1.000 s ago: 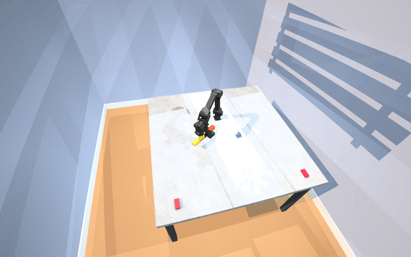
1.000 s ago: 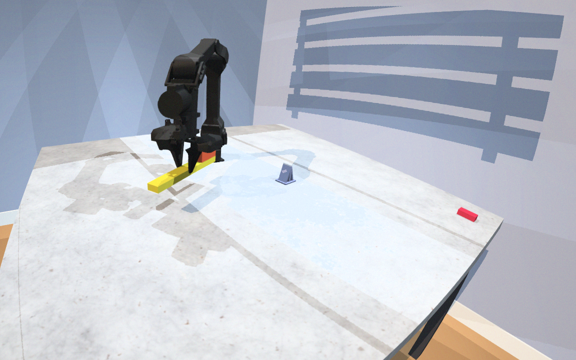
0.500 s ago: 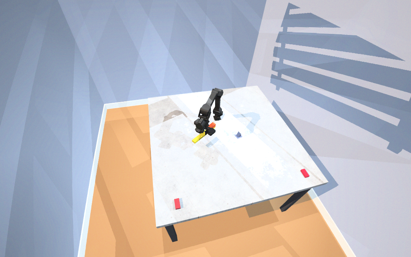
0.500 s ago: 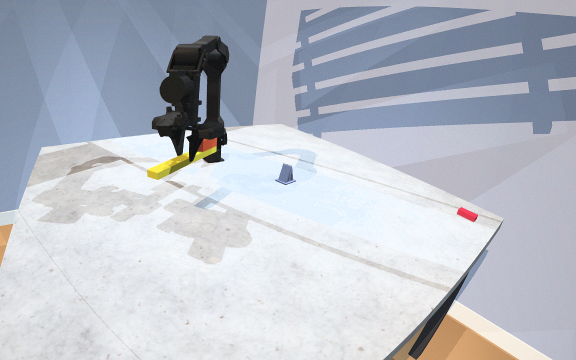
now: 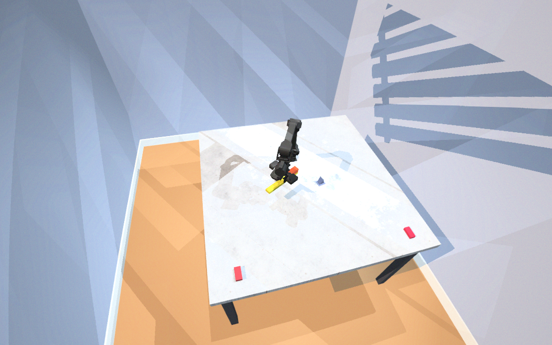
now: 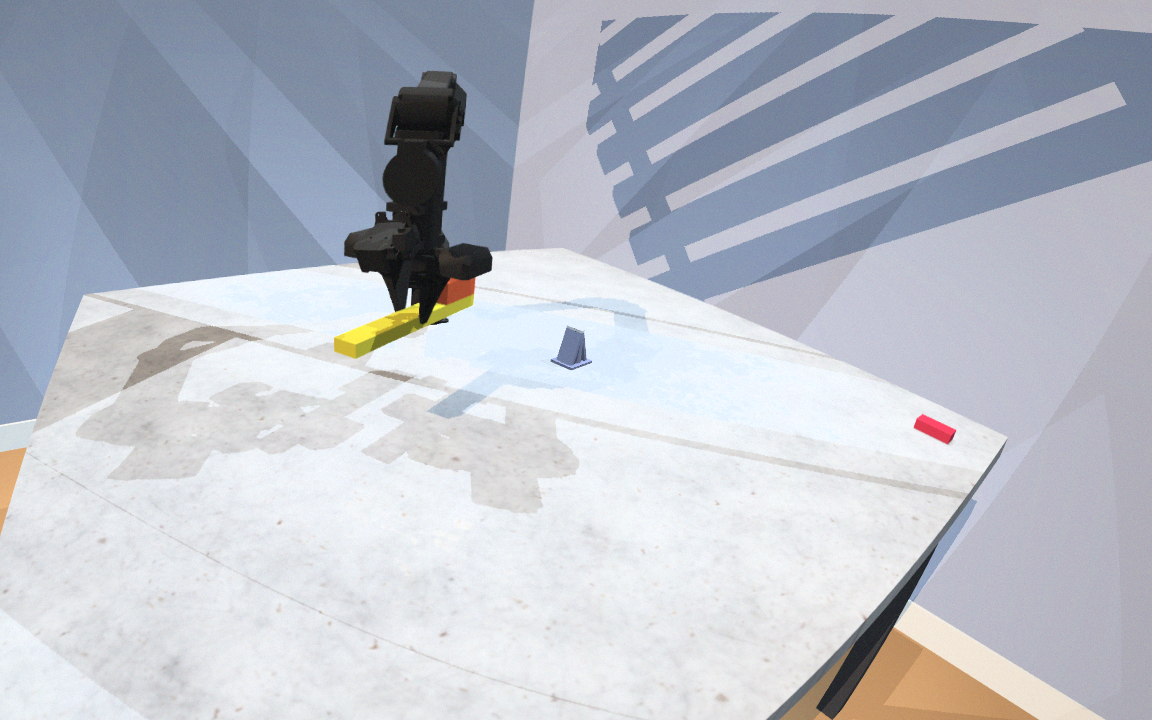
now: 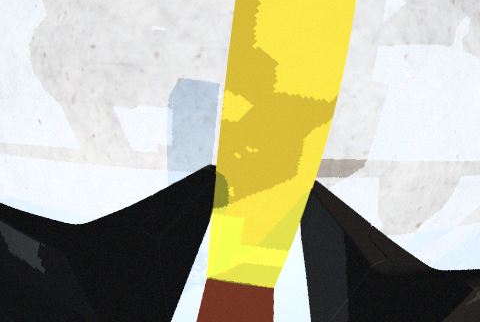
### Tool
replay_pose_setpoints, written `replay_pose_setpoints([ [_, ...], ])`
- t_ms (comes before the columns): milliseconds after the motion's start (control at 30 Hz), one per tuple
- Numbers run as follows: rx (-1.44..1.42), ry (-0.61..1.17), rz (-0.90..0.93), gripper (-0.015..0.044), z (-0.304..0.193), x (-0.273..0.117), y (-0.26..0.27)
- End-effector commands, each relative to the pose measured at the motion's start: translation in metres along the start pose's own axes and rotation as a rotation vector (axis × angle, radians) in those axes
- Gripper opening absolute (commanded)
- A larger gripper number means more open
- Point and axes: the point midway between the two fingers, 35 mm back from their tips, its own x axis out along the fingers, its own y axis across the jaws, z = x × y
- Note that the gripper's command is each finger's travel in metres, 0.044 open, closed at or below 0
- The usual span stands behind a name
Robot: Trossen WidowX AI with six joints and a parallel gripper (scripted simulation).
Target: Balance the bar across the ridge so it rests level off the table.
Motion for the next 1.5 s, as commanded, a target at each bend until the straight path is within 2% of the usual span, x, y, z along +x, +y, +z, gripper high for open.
replay_pose_setpoints([
  [0,0.021,-0.012,0.005,0.0,-0.011,-0.005,0.012],
  [767,0.121,-0.004,0.012,0.0,-0.079,-0.005,0.072],
  [1467,0.214,0.005,0.015,0.0,-0.154,-0.006,0.107],
])
